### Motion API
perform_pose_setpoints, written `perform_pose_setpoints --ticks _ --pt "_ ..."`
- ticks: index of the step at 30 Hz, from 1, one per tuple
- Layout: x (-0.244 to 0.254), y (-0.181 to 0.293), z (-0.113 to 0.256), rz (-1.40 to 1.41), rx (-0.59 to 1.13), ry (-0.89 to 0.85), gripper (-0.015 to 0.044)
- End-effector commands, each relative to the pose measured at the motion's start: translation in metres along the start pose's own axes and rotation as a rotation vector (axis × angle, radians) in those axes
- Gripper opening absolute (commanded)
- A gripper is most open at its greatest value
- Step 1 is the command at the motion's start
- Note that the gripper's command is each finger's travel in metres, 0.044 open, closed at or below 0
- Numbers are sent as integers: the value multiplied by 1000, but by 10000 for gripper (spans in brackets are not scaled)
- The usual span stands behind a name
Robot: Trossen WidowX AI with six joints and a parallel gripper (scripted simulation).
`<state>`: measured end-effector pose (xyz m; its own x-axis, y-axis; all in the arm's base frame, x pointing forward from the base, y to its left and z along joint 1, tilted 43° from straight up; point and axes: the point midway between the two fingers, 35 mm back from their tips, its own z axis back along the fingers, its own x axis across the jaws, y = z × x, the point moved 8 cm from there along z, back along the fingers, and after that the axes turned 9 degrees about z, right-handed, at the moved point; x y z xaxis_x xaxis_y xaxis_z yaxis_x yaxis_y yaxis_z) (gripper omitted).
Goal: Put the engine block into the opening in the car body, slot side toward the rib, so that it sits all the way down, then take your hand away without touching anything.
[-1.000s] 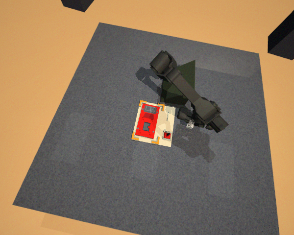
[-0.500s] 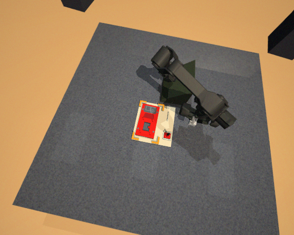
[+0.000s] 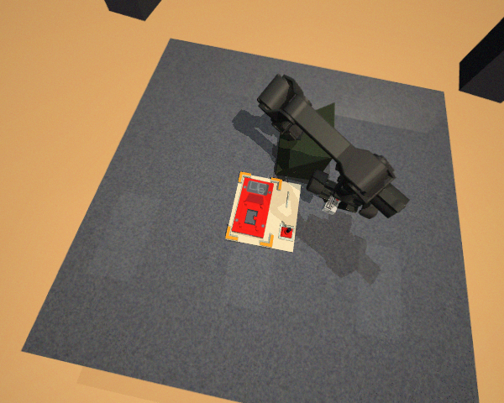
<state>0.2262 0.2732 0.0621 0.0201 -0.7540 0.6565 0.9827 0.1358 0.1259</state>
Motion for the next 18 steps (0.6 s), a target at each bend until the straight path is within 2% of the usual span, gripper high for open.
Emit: perform_pose_setpoints --ticks 1,18 --pt "9 8 0 -119 4 11 0" --pt "51 38 -13 -699 -7 32 0"
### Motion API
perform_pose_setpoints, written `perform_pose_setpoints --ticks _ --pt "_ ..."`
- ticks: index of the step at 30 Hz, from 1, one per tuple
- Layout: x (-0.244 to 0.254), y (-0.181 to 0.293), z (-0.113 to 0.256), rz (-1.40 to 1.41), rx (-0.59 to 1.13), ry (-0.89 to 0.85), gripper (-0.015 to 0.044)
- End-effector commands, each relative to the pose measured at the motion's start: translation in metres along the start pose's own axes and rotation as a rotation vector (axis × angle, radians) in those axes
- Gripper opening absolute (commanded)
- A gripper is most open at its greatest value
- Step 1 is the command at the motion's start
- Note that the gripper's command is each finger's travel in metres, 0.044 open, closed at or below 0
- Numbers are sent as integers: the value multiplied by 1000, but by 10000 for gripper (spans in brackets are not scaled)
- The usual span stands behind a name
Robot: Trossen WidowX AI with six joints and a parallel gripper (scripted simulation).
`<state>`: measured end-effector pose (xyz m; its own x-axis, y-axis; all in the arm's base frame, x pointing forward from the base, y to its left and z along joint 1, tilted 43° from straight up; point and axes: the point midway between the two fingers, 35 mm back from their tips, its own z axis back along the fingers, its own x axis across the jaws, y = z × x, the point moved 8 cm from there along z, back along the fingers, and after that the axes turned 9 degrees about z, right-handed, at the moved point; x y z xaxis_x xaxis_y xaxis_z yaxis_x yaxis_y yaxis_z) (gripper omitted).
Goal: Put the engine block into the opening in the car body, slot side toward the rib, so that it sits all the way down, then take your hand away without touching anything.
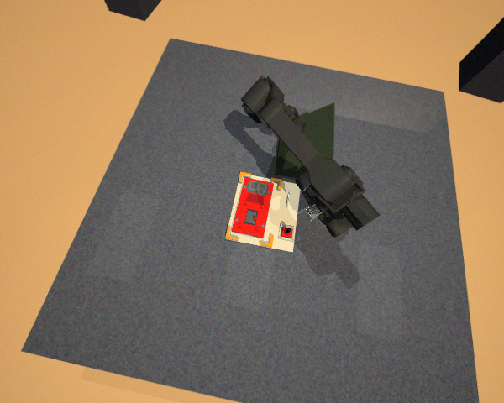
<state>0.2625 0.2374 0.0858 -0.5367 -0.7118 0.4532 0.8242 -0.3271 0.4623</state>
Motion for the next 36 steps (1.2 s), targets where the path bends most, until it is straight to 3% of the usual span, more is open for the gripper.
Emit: perform_pose_setpoints --ticks 1,36 --pt "5 10 -1 -130 3 8 0" --pt "63 95 -31 -1337 6 17 0"
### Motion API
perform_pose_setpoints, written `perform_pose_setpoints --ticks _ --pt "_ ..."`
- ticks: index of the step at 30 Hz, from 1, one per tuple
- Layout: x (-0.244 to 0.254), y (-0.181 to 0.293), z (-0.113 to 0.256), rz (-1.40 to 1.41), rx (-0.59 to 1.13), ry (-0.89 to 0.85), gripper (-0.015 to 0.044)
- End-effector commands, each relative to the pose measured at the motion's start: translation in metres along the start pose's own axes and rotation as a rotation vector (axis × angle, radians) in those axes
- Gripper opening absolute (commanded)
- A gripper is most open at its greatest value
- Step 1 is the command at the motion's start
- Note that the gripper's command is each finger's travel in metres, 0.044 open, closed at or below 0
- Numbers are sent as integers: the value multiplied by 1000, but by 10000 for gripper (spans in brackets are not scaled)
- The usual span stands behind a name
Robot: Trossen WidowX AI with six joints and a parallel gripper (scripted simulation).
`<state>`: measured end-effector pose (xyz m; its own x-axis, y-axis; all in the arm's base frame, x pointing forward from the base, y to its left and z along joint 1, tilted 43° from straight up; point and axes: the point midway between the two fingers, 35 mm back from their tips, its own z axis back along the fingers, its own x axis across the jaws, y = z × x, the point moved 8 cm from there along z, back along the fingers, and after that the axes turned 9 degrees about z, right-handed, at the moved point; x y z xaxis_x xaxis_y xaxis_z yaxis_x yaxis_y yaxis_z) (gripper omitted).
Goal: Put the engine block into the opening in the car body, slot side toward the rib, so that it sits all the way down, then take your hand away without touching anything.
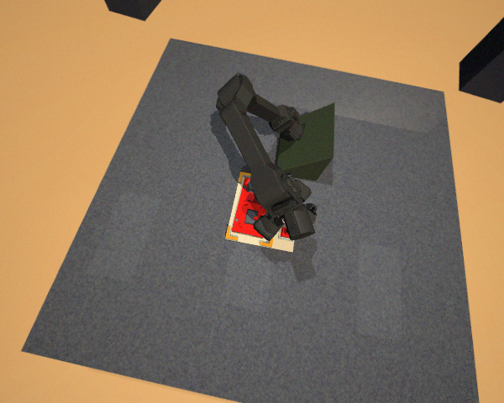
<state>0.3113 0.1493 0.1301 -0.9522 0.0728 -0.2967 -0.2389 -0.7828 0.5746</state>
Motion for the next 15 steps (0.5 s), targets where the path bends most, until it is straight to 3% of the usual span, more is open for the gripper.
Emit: perform_pose_setpoints --ticks 1,15 --pt "-4 10 -2 -131 2 8 0" --pt "-19 46 -14 -617 17 20 0"
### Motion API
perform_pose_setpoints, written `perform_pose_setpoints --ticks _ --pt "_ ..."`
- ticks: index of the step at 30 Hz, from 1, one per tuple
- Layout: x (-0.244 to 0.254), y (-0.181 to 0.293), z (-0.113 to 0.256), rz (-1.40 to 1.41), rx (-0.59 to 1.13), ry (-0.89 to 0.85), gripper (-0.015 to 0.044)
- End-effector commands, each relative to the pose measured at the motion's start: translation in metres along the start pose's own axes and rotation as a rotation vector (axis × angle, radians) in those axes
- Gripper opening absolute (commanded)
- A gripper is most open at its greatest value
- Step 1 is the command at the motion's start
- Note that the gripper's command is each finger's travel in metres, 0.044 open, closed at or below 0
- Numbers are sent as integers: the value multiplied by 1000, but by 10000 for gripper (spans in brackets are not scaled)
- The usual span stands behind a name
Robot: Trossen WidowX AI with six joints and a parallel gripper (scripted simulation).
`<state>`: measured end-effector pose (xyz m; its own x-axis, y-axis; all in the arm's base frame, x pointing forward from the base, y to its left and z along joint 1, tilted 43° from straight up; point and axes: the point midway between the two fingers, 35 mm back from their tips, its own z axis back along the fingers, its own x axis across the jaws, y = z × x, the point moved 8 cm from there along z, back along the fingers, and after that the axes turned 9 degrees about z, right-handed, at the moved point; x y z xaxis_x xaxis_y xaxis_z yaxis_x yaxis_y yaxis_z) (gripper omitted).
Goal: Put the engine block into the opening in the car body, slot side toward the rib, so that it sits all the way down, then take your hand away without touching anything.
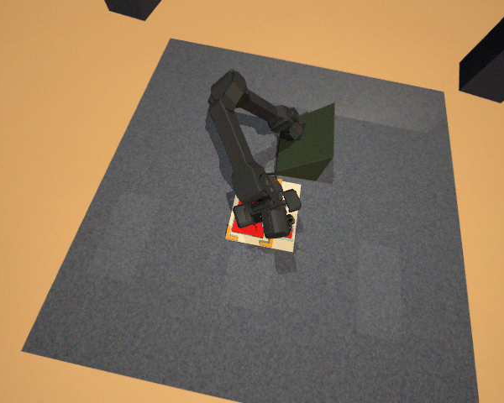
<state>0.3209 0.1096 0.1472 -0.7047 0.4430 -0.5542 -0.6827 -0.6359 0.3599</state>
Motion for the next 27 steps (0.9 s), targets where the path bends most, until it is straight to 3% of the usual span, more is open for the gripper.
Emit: perform_pose_setpoints --ticks 1,14,20,27 --pt "-7 8 -2 -132 1 9 0" --pt "-29 31 -13 -531 13 29 0" --pt "-27 29 -13 -584 13 29 158" --pt "-27 29 -13 -575 13 29 160"
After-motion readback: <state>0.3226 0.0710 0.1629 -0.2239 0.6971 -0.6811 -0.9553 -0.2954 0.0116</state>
